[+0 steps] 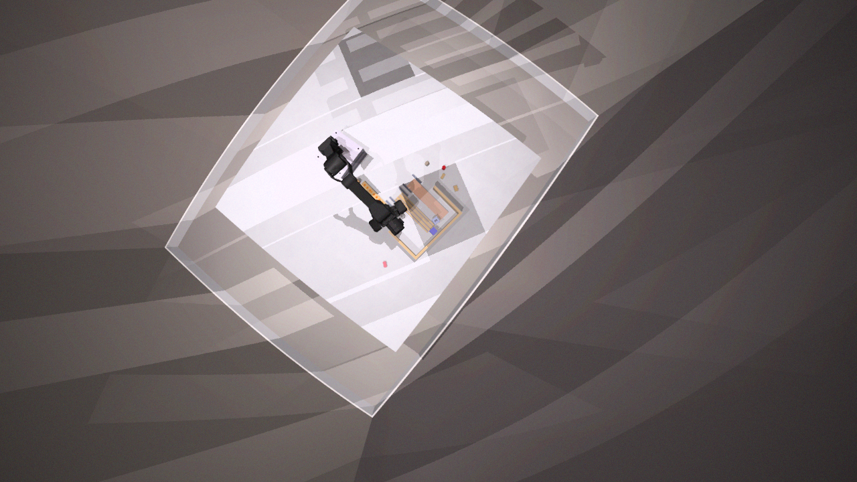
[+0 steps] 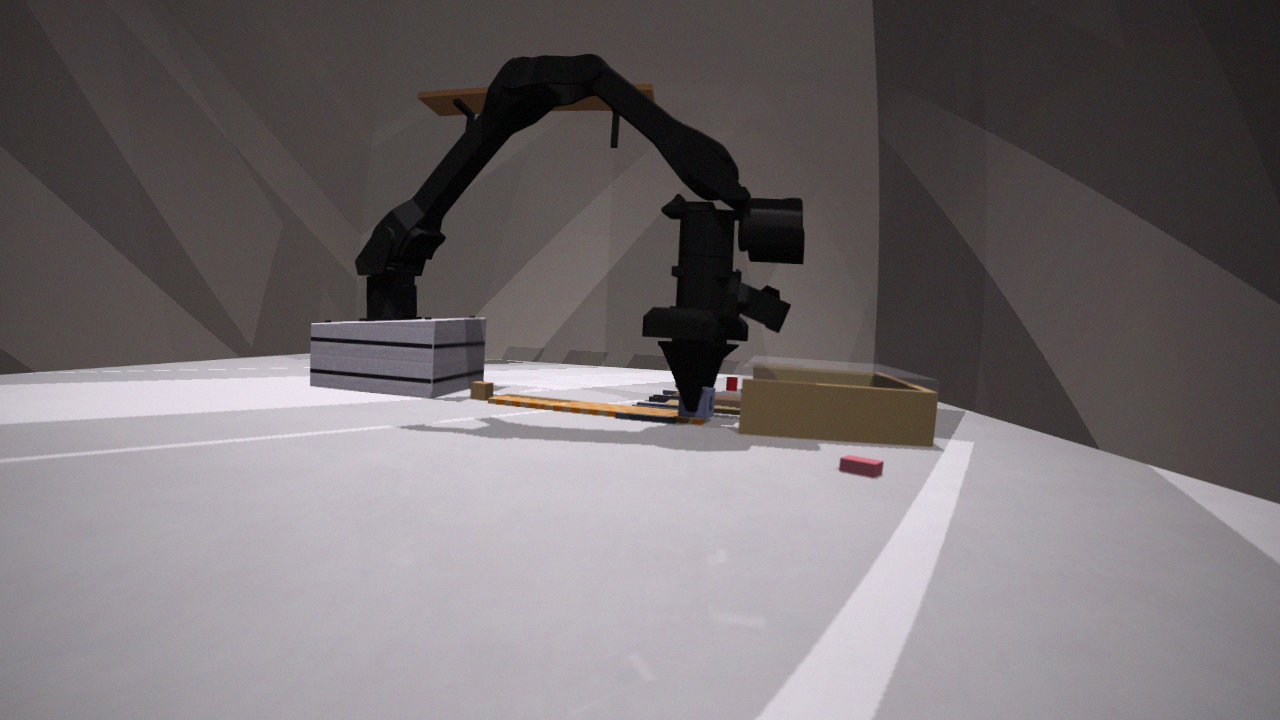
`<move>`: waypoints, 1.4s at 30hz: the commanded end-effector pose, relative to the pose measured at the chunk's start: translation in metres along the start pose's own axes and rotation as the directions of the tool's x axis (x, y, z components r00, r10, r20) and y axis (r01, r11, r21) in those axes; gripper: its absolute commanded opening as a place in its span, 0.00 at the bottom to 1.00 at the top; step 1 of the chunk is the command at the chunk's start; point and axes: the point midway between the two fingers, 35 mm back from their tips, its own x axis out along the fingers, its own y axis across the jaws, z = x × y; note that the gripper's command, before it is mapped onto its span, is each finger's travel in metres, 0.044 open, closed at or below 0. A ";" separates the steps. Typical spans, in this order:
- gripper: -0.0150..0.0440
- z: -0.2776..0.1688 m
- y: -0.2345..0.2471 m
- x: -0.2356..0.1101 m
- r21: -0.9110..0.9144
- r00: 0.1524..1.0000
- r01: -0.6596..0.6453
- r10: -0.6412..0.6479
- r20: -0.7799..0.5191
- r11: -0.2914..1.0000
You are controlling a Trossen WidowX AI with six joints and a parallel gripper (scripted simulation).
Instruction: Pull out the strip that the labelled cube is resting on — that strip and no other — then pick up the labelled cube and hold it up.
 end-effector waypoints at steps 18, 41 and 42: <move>0.25 -0.038 -0.003 -0.029 0.001 1.000 0.000 0.000 -0.003 1.000; 0.25 -0.106 -0.008 -0.042 0.000 1.000 0.001 -0.001 -0.009 1.000; 0.25 -0.110 -0.008 -0.042 0.000 1.000 0.001 -0.001 -0.010 1.000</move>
